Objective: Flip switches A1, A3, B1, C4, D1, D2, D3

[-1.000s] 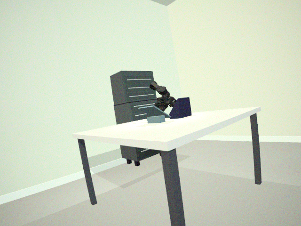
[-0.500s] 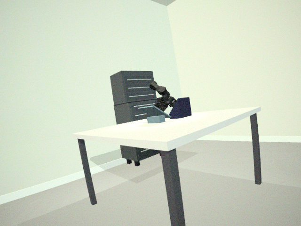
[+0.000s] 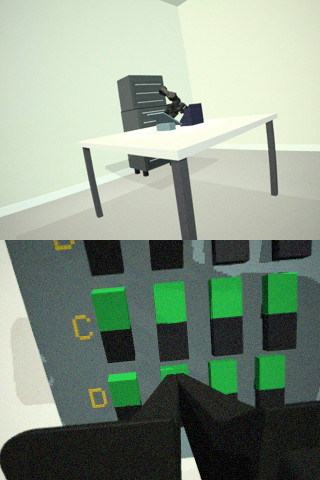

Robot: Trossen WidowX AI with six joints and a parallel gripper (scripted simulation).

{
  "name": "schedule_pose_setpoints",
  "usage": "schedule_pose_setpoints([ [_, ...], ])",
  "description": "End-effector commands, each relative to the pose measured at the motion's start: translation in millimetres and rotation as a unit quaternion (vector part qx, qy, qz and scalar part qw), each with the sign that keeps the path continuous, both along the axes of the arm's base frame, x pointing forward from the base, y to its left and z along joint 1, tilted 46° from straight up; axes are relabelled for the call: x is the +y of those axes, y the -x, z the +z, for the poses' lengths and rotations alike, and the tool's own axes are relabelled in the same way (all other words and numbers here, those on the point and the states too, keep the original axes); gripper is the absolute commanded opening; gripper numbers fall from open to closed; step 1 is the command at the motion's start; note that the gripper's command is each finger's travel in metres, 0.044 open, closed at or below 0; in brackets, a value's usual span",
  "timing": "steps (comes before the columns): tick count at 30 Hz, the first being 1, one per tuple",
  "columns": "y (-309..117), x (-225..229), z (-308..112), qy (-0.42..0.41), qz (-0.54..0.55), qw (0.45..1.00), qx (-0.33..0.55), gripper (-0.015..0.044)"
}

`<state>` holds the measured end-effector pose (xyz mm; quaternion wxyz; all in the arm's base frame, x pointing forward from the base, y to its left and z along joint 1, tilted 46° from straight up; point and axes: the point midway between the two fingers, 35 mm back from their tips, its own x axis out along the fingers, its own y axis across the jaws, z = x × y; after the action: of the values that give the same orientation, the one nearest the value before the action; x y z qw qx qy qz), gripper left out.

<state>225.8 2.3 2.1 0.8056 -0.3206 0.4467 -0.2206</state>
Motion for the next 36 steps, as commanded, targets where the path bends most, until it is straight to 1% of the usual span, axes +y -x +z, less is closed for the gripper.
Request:
schedule_pose_setpoints([
  [1, -0.1, -0.9, -1.0, 0.002, 0.001, 1.0, 0.002, 0.0],
  [4, 0.5, 0.8, 0.2, 0.0, 0.0, 1.0, 0.0, 0.0],
  [6, 6.1, 10.1, 4.5, -0.003, 0.002, 1.0, 0.002, 0.0],
  [11, 31.7, 38.1, 30.7, 0.0, 0.009, 1.0, -0.003, 0.0],
  [20, 35.2, 40.9, 35.3, 0.002, 0.01, 1.0, -0.005, 0.0],
  [26, 51.9, 17.8, 45.8, 0.003, 0.01, 1.0, -0.005, 0.0],
  [29, 52.7, 16.9, 46.1, 0.003, 0.01, 1.0, -0.005, 0.0],
  [36, 34.9, -6.0, 26.2, 0.004, 0.02, 1.0, -0.015, 0.0],
])
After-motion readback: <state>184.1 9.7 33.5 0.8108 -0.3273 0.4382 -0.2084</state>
